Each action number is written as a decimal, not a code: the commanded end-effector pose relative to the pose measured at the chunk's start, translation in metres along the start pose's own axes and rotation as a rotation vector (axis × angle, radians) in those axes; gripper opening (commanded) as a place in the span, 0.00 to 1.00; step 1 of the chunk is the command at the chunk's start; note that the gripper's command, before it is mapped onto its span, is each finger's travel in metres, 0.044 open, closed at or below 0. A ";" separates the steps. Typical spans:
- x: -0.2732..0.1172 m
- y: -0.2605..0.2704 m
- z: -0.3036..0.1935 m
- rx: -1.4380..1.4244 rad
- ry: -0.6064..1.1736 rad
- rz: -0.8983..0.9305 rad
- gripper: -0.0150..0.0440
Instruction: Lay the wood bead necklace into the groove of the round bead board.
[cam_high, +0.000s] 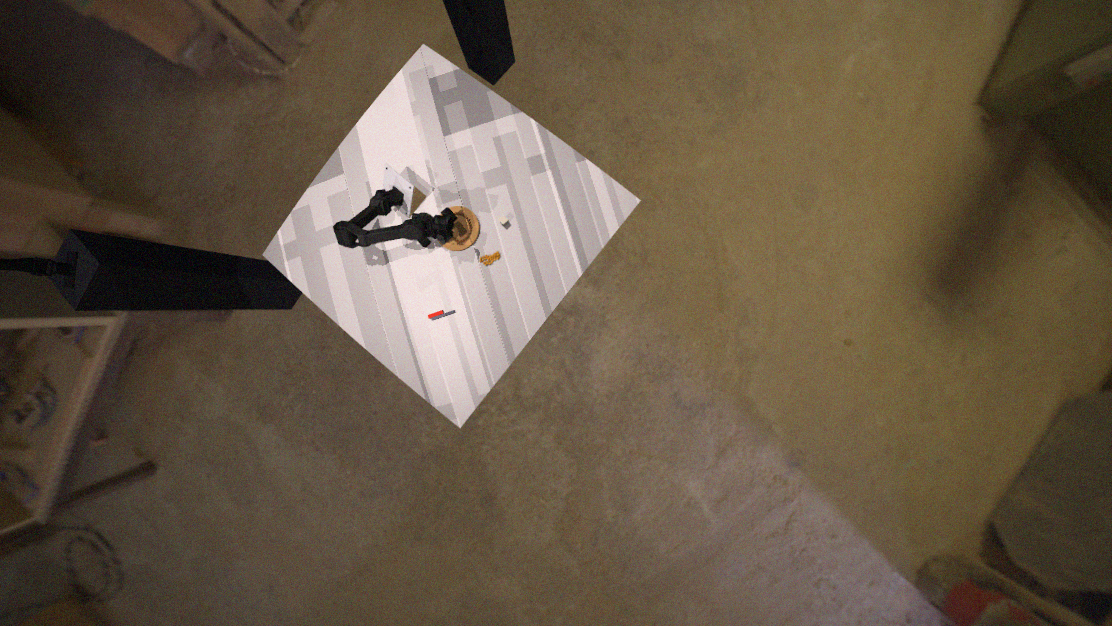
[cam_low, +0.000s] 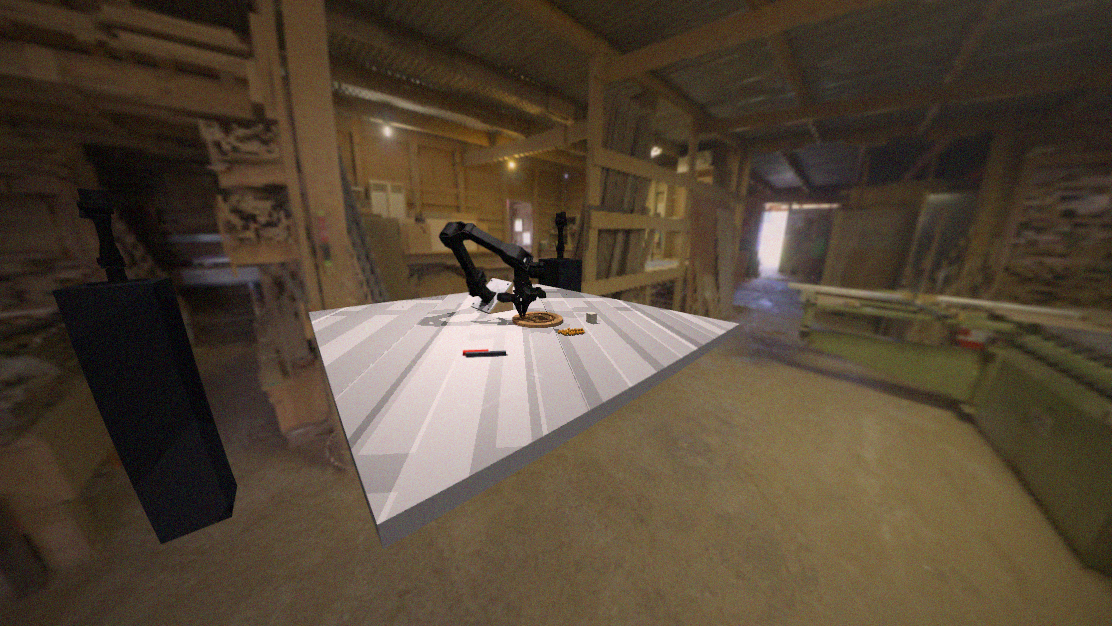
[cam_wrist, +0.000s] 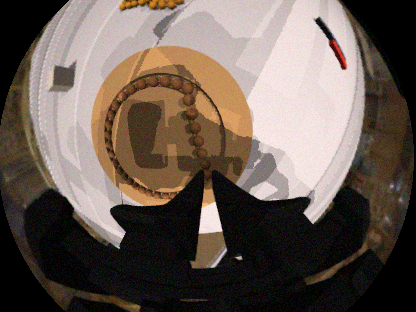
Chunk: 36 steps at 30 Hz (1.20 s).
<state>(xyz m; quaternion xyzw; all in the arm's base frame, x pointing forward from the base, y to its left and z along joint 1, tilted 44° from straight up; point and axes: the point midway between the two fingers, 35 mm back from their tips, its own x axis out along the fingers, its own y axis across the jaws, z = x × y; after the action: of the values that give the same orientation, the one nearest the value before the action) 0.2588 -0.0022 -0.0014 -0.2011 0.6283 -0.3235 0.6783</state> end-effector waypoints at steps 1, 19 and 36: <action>-0.005 -0.001 0.000 0.000 -0.002 -0.003 0.25; -0.001 -0.003 -0.001 0.002 -0.002 0.002 0.34; -0.005 -0.004 -0.002 -0.001 -0.001 -0.004 1.00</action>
<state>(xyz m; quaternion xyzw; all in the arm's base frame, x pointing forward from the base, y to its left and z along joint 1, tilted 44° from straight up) 0.2566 -0.0026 0.0034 -0.2025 0.6285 -0.3240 0.6775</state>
